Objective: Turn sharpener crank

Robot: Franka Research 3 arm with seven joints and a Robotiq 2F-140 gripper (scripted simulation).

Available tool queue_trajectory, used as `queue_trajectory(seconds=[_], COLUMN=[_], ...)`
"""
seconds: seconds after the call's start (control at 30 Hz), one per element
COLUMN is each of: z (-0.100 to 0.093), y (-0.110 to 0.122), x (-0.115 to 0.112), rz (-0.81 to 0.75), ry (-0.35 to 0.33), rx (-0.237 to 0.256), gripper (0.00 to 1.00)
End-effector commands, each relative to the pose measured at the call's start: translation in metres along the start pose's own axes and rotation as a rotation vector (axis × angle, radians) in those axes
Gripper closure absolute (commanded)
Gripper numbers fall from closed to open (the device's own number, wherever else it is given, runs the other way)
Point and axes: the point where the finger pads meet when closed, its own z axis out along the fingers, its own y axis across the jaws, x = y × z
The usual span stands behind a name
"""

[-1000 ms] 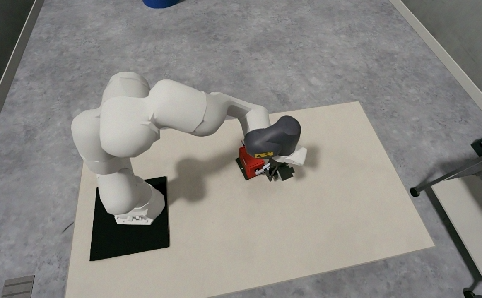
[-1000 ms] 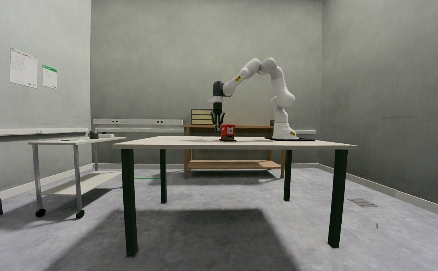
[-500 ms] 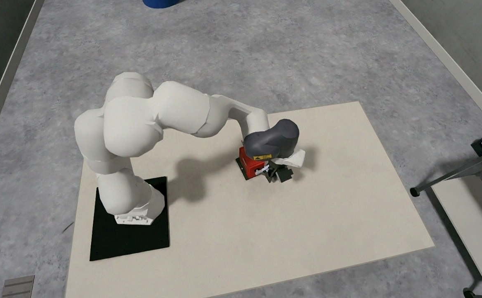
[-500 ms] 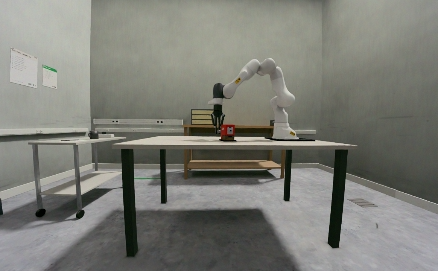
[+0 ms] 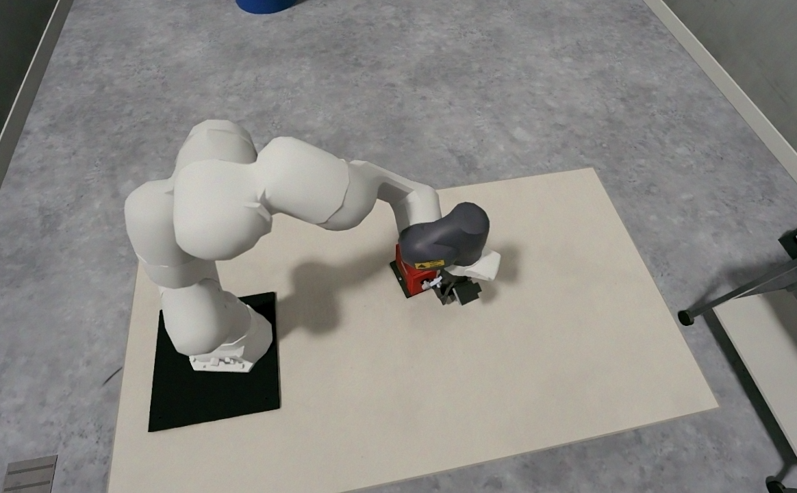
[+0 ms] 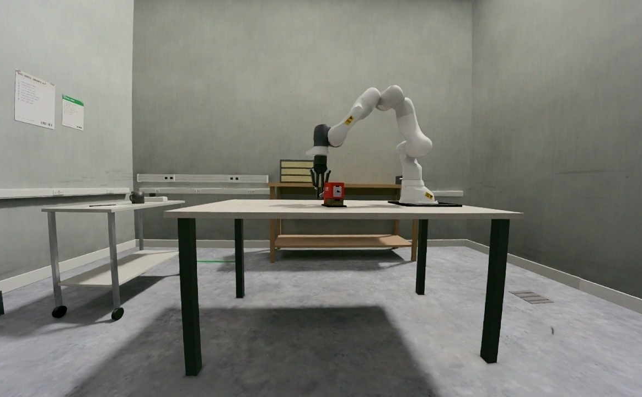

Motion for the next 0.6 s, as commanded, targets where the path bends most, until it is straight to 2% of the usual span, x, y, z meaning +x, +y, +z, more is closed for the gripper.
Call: queue_trajectory(seconds=[0.0,0.57], z=[0.01,0.021], y=[0.007,0.023], x=[0.0,0.0], rz=[-0.006,-0.006], ry=[-0.002,-0.002], rx=[-0.009,-0.009], gripper=[0.9,0.9])
